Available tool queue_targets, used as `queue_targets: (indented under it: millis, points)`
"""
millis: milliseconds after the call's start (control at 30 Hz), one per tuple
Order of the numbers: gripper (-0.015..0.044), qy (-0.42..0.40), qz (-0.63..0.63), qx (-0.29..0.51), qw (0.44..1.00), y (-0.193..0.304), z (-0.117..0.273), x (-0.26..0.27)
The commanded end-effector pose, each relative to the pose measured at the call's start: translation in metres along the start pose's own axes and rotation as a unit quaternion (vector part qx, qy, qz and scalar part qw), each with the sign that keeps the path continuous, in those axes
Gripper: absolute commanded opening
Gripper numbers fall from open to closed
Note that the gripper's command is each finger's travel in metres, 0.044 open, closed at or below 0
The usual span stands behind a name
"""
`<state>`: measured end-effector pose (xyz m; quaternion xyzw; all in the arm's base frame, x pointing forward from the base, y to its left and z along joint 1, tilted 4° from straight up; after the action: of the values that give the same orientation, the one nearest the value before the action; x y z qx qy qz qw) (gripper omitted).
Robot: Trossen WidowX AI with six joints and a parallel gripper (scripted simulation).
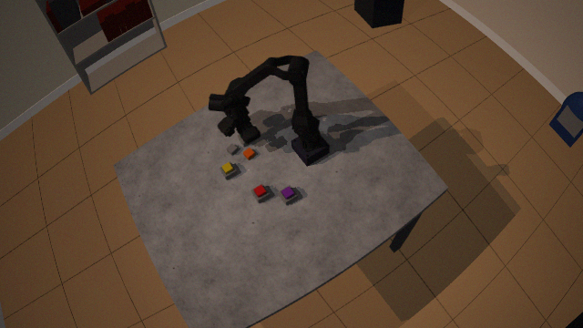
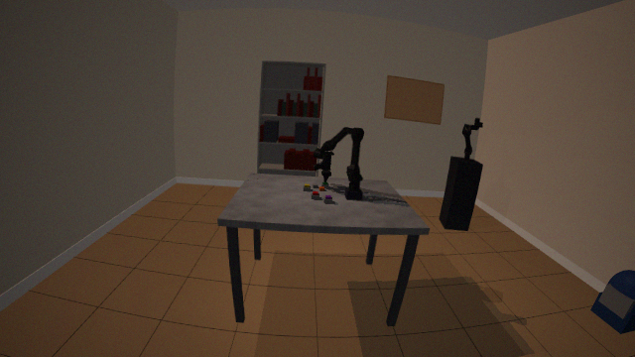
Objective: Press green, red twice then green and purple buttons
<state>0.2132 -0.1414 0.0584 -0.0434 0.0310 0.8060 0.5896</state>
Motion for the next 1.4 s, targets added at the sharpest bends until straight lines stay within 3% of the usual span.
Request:
queue_targets:
  millis: [0,600,733,933,1100,1367]
  points:
    - [0.0020,-0.008,0.003,0.002,1.000,0.002,-0.005,0.003]
    - [0.0020,-0.008,0.003,0.002,1.000,0.002,-0.005,0.003]
    - [0.0020,-0.007,0.002,0.002,1.000,0.001,0.027,0.002]
    - [0.0020,-0.008,0.003,0.002,1.000,0.001,0.032,0.002]
    - [0.0020,-0.008,0.003,0.002,1.000,0.001,0.089,0.001]
    - [0.0020,-0.008,0.004,0.001,1.000,-0.005,0.091,0.007]
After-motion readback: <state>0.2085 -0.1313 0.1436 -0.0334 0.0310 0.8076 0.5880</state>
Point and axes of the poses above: the point midway between the two fingers, 35 mm back from their tips, its own z axis back along the fingers, its own x axis across the jaws, y = z × x, the point moved 2 cm from there along z, back along the fingers, and after that the axes turned 6 degrees about z, right-handed, at the moved point
